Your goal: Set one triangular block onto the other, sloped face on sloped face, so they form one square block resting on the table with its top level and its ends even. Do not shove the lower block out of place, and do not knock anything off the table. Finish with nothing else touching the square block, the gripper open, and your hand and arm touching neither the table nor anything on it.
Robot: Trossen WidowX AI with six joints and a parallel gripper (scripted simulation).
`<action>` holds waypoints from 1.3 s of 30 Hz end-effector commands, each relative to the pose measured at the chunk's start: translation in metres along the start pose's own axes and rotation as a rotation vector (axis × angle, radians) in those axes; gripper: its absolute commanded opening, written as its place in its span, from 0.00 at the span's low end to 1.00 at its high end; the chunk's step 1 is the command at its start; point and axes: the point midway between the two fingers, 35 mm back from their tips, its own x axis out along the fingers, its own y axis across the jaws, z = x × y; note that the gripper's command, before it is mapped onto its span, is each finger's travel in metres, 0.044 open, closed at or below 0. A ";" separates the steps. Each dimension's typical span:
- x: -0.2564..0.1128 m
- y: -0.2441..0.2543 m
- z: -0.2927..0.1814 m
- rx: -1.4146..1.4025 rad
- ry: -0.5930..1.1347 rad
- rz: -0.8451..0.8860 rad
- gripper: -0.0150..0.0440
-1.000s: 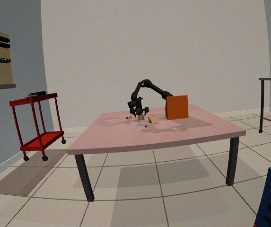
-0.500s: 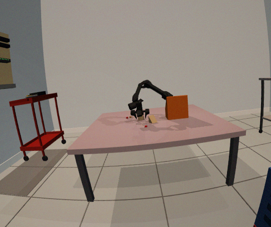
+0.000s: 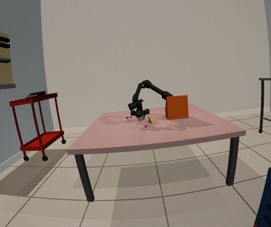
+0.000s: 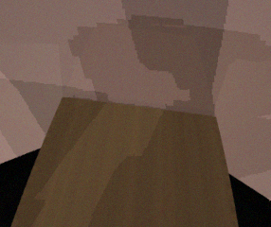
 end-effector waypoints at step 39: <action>-0.005 0.000 -0.060 -0.006 -0.877 0.004 0.25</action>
